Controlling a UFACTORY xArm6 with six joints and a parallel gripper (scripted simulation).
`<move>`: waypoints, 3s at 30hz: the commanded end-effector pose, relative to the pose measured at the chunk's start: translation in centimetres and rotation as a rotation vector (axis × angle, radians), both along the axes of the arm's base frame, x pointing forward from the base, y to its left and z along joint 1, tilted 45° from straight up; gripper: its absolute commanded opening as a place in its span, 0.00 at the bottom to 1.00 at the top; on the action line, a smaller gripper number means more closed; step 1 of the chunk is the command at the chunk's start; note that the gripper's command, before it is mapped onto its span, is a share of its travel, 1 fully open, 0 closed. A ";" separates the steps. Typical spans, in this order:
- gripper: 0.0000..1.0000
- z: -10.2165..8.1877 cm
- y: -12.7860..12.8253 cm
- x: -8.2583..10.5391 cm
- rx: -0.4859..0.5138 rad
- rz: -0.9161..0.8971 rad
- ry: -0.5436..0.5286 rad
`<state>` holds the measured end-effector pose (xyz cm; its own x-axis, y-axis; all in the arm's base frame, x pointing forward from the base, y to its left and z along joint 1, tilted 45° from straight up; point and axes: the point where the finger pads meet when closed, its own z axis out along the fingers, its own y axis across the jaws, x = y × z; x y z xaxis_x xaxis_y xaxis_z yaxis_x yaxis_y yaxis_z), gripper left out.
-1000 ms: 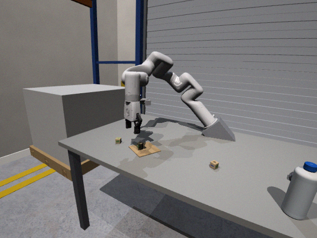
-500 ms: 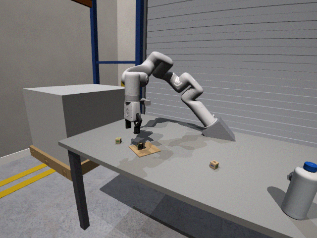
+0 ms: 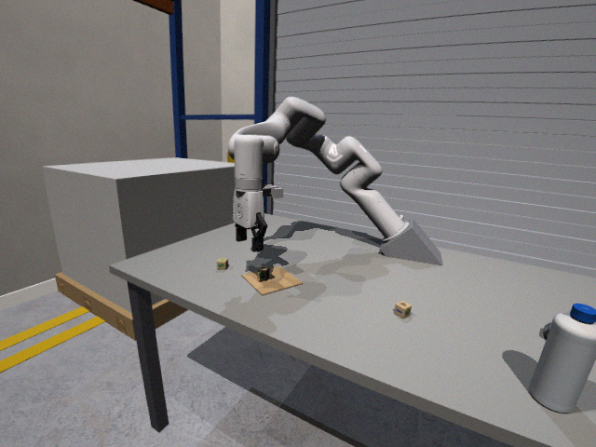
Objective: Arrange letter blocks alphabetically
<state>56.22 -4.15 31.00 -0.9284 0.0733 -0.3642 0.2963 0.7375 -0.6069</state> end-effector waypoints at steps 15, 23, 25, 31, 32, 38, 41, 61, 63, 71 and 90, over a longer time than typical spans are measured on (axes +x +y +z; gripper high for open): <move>1.00 0.1 0.1 0.0 0.001 0.002 -0.003; 1.00 6.4 -6.1 2.4 0.005 0.000 -0.002; 1.00 6.4 -6.1 2.4 0.005 0.000 -0.002; 1.00 10.9 -10.9 3.0 0.000 0.002 -0.004; 1.00 10.9 -10.9 3.0 0.000 0.002 -0.004; 1.00 10.9 -10.9 3.0 0.000 0.002 -0.004; 1.00 10.9 -10.9 3.0 0.000 0.002 -0.004; 1.00 10.9 -10.9 3.0 0.000 0.002 -0.004; 1.00 10.9 -10.9 3.0 0.000 0.002 -0.004; 1.00 10.9 -10.9 3.0 0.000 0.002 -0.004; 1.00 13.4 -15.6 -3.9 0.009 0.003 0.002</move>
